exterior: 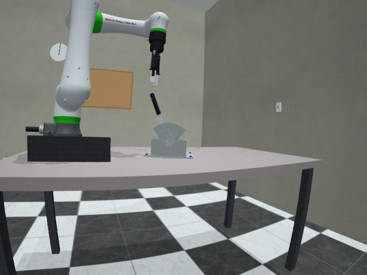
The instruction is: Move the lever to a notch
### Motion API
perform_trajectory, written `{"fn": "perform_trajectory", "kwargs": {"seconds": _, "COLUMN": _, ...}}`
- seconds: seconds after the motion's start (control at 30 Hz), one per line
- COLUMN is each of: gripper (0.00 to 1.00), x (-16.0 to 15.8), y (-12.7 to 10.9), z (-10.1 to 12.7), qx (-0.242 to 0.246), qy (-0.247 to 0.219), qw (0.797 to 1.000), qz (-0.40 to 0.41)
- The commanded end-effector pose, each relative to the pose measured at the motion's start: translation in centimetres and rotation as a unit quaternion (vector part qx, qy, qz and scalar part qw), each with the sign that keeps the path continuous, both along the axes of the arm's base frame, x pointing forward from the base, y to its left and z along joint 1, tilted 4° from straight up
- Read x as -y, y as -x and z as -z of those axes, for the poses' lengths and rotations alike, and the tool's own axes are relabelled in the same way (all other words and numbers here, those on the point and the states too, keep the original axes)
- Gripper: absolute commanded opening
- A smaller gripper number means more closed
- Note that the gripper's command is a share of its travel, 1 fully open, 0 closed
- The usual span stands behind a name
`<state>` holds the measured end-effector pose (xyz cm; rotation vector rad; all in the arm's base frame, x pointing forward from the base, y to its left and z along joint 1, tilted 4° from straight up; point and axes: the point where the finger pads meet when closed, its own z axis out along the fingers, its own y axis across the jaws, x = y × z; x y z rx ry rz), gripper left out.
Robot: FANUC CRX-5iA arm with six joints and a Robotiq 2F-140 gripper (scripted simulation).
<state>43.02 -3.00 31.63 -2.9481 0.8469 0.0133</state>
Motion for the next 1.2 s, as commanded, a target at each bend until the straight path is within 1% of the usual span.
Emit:
{"fn": "perform_trajectory", "kwargs": {"seconds": 0.0, "gripper": 0.56, "x": 0.0, "y": 0.0, "z": 0.0, "qx": 0.0, "qy": 0.0, "qw": 1.0, "qz": 0.0}}
{"fn": "perform_trajectory", "kwargs": {"seconds": 0.5, "gripper": 0.56, "x": 0.0, "y": 0.0, "z": 0.3, "qx": 0.0, "qy": 0.0, "qw": 1.0, "qz": -0.001}}
{"fn": "perform_trajectory", "kwargs": {"seconds": 1.17, "gripper": 0.56, "x": -0.2, "y": 0.0, "z": 1.7, "qx": 0.0, "qy": 0.0, "qw": 1.0, "qz": -0.002}}
